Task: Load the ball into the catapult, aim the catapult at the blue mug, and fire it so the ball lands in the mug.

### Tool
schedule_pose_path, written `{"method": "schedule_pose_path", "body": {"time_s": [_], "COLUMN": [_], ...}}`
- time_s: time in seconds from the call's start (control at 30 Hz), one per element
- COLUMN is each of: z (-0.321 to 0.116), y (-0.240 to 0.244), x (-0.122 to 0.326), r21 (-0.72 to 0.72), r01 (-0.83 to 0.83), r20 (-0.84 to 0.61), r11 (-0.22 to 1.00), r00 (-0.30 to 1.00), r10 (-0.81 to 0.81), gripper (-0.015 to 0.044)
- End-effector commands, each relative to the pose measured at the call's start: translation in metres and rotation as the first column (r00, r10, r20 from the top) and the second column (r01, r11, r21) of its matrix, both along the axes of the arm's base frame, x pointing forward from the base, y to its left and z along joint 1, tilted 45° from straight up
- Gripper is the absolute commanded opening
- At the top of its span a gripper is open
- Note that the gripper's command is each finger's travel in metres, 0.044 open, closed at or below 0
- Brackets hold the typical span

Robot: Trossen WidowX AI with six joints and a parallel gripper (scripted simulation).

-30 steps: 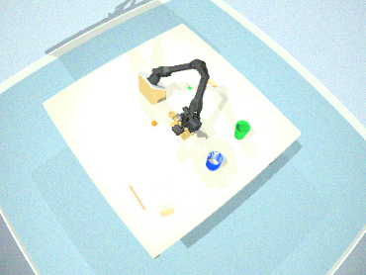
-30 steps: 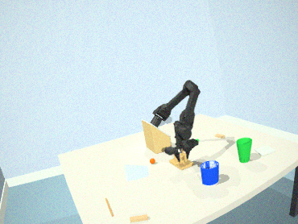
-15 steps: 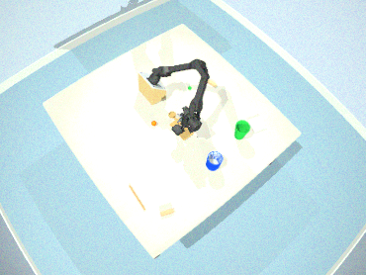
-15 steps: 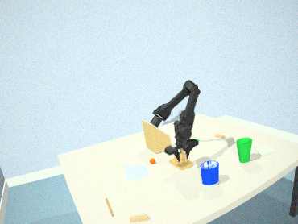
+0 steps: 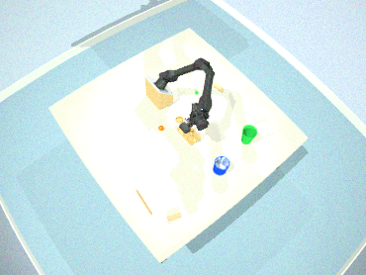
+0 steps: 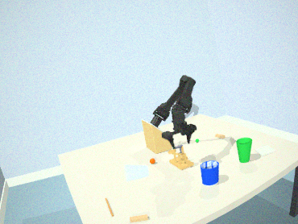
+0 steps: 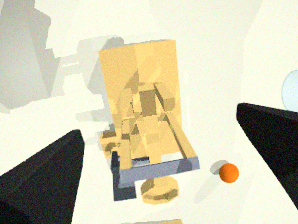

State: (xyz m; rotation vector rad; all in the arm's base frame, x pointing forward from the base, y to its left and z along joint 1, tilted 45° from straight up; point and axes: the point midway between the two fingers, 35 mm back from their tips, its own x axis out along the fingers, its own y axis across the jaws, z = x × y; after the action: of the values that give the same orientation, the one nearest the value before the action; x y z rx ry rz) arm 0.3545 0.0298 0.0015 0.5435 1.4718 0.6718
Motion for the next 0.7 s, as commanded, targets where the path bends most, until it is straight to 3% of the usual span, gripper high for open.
{"method": "schedule_pose_path", "body": {"time_s": [0.0,0.2,0.37,0.67], "z": [0.000,0.009,-0.022,-0.026], "y": [0.000,-0.004,0.027,0.031], "x": [0.000,-0.004,-0.005,-0.005], "r21": [0.000,0.002,0.004,0.004], "r01": [0.000,-0.010,-0.010,-0.010], "r20": [0.000,0.001,0.001,0.001], "r11": [1.000,1.000,1.000,1.000], "r00": [1.000,1.000,1.000,1.000], "r10": [0.000,0.010,0.010,0.010], "gripper": [0.0440,0.0440,0.0440,0.0440]}}
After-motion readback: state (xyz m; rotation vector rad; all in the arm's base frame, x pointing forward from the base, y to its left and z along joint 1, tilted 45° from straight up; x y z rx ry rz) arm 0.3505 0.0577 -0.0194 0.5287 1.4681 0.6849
